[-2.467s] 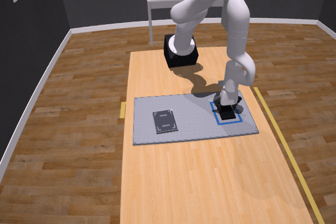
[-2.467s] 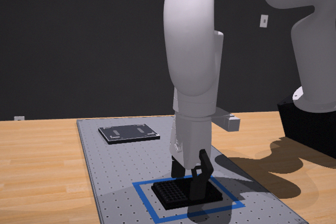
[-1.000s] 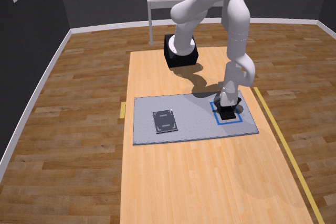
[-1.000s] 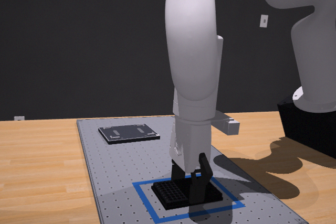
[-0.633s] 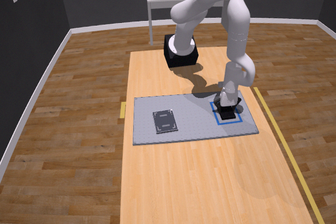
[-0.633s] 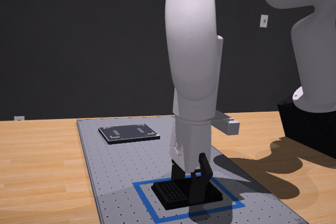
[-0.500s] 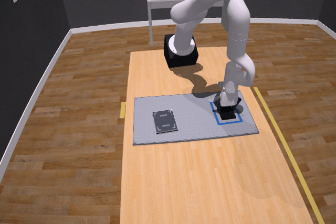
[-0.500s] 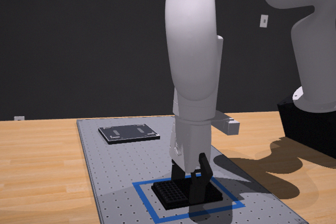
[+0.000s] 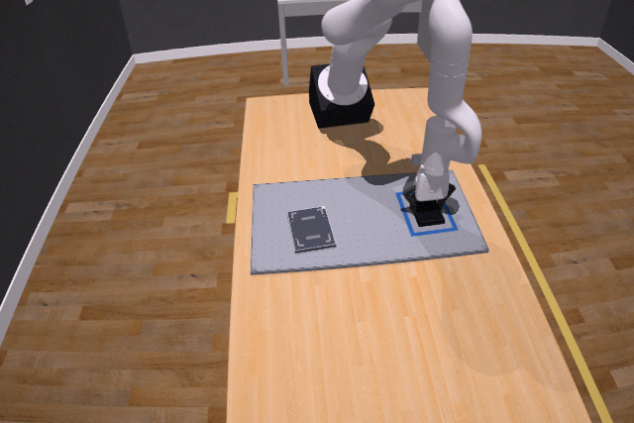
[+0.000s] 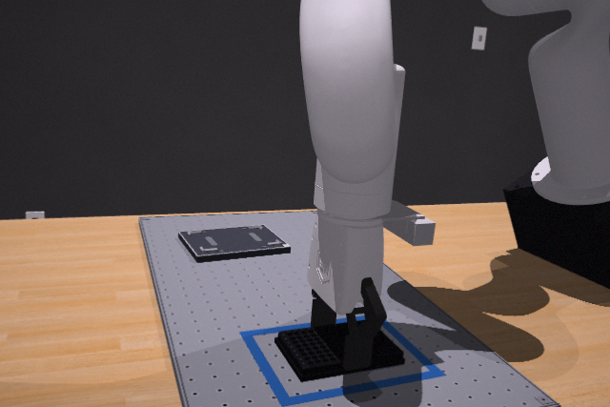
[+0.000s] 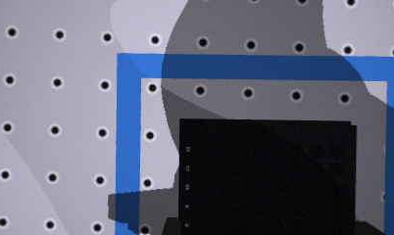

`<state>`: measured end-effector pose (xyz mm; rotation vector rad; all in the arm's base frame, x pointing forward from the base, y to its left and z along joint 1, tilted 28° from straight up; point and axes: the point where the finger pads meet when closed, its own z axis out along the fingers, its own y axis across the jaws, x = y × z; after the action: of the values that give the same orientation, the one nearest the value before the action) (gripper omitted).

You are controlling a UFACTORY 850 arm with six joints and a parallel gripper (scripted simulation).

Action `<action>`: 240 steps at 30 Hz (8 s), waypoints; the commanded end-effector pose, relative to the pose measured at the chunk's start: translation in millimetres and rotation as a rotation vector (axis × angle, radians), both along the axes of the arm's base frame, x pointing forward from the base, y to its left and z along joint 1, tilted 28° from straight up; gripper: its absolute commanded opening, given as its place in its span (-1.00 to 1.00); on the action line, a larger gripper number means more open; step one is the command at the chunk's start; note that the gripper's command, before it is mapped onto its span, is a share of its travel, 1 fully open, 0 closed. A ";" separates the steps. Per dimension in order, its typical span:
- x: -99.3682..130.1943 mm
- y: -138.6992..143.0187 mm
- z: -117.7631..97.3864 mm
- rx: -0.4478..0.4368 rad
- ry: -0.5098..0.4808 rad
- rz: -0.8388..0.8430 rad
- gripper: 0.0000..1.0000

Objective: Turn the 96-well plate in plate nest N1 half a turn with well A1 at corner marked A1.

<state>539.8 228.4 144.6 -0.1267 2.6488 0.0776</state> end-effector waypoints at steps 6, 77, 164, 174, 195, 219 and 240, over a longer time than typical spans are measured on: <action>0.4 0.3 0.6 0.001 -0.001 0.000 -1.00; -29.2 -4.6 56.5 0.001 -0.001 0.000 -1.00; -9.8 -187.4 76.2 0.856 0.141 -1.615 -1.00; -4.9 -220.4 77.2 1.011 0.167 -1.909 -1.00; 3.5 -276.5 78.8 1.275 0.211 -2.408 -1.00; 14.3 -349.1 80.9 1.434 0.237 -2.707 -1.00; 18.1 -373.2 81.7 1.434 0.237 -2.707 -1.00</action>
<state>556.9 -144.8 225.0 3.0351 0.2473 0.8386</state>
